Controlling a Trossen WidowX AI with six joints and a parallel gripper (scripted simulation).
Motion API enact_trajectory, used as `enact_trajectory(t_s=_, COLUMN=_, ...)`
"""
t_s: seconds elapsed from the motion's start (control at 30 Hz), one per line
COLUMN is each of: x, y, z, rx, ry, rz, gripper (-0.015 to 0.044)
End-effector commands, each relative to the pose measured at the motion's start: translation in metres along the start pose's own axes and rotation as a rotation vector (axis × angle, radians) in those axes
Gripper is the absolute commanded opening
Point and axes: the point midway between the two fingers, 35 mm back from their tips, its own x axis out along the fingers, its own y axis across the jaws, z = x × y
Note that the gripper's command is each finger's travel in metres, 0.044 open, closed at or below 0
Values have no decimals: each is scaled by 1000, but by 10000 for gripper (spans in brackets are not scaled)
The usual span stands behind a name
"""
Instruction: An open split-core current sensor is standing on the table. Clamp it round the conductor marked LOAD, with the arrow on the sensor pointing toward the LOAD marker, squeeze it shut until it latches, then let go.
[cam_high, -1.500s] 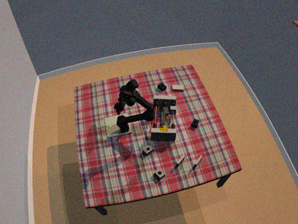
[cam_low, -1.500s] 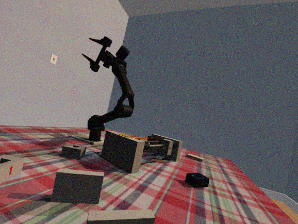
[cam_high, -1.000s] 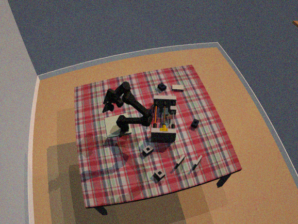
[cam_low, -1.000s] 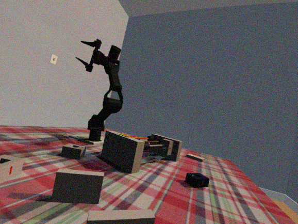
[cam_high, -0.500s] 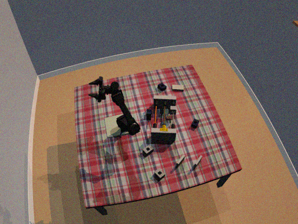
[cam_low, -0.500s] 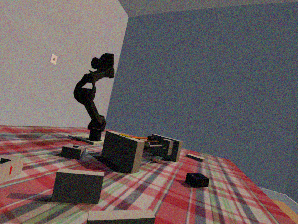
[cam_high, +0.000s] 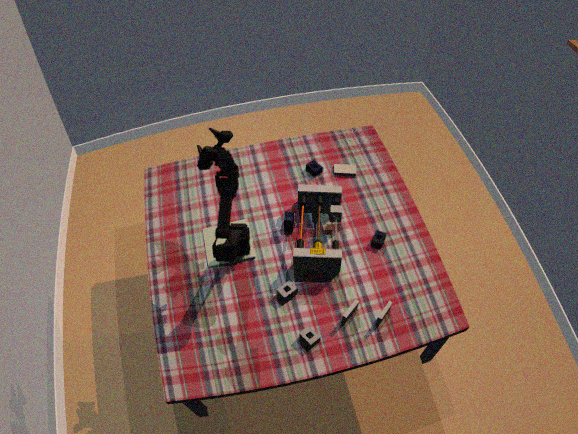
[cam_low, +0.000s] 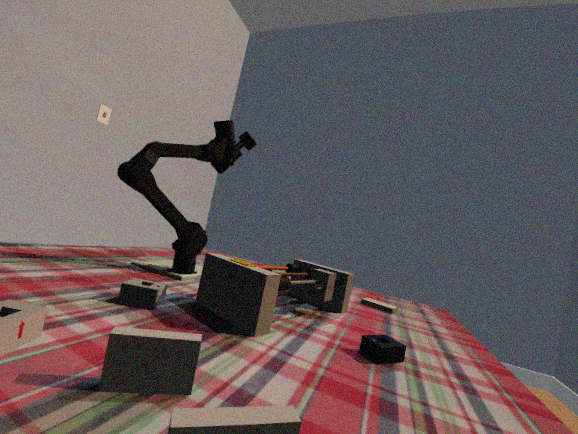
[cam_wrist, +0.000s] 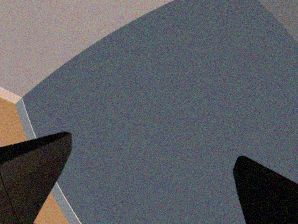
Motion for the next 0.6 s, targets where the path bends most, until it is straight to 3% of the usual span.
enact_trajectory(t_s=0.0, x=-13, y=-33, z=-56, rx=59, ry=210, rz=-189, gripper=440)
enact_trajectory(t_s=0.27, x=-82, y=-93, z=-140, rx=142, ry=537, rz=-590, gripper=440)
enact_trajectory(t_s=0.57, x=-213, y=-134, z=-190, rx=193, ry=815, rz=-1116, gripper=440)
